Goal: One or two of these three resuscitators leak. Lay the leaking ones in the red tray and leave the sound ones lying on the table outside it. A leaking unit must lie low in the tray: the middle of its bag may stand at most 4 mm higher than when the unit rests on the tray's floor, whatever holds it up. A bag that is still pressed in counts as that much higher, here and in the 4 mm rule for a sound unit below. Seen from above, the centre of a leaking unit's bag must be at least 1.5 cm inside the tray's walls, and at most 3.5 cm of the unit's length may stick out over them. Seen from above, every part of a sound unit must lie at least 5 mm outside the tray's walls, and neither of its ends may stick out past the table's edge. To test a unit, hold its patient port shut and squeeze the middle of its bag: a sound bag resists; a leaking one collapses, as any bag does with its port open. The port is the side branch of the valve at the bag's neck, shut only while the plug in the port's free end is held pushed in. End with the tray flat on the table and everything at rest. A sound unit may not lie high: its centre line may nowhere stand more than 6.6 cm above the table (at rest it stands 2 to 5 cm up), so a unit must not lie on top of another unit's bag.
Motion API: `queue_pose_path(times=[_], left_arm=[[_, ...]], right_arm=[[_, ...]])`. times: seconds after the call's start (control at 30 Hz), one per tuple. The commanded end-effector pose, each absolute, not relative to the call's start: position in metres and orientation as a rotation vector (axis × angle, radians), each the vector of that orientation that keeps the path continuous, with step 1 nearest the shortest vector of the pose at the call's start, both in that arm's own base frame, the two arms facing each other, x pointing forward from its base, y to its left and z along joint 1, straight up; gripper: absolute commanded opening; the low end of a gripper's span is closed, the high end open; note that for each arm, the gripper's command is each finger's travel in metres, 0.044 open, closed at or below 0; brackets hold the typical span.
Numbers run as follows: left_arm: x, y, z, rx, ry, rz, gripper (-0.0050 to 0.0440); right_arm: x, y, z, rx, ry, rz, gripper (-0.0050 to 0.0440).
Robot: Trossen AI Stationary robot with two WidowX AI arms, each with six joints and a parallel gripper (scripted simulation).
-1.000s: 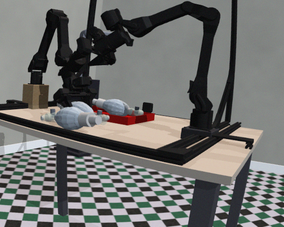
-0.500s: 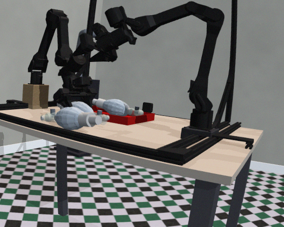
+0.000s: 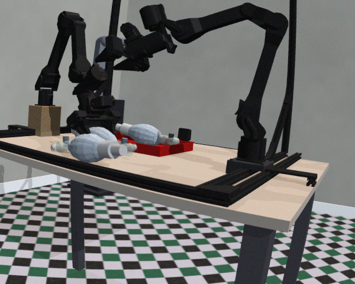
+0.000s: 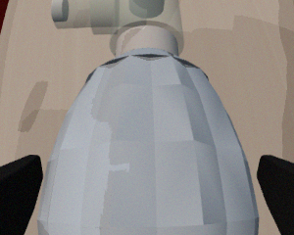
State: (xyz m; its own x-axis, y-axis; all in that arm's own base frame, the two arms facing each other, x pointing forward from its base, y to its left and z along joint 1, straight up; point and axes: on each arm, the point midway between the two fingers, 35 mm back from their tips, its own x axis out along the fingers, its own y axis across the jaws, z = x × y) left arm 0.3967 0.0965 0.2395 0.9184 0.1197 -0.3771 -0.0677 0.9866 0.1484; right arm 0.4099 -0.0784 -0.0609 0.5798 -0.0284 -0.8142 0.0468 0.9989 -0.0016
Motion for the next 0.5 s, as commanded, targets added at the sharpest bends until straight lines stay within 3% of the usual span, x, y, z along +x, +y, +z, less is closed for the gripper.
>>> queue_pose_path(times=[0.0,0.47], left_arm=[[0.387,0.096,0.250,0.125,0.352,0.123,0.0440],[0.363,0.096,0.279,0.095,0.225,0.185,0.0440]], right_arm=[[0.409,-0.078,-0.061,0.020,0.953,-0.043,0.0440],[0.410,-0.078,-0.061,0.021,0.953,-0.043,0.0440]])
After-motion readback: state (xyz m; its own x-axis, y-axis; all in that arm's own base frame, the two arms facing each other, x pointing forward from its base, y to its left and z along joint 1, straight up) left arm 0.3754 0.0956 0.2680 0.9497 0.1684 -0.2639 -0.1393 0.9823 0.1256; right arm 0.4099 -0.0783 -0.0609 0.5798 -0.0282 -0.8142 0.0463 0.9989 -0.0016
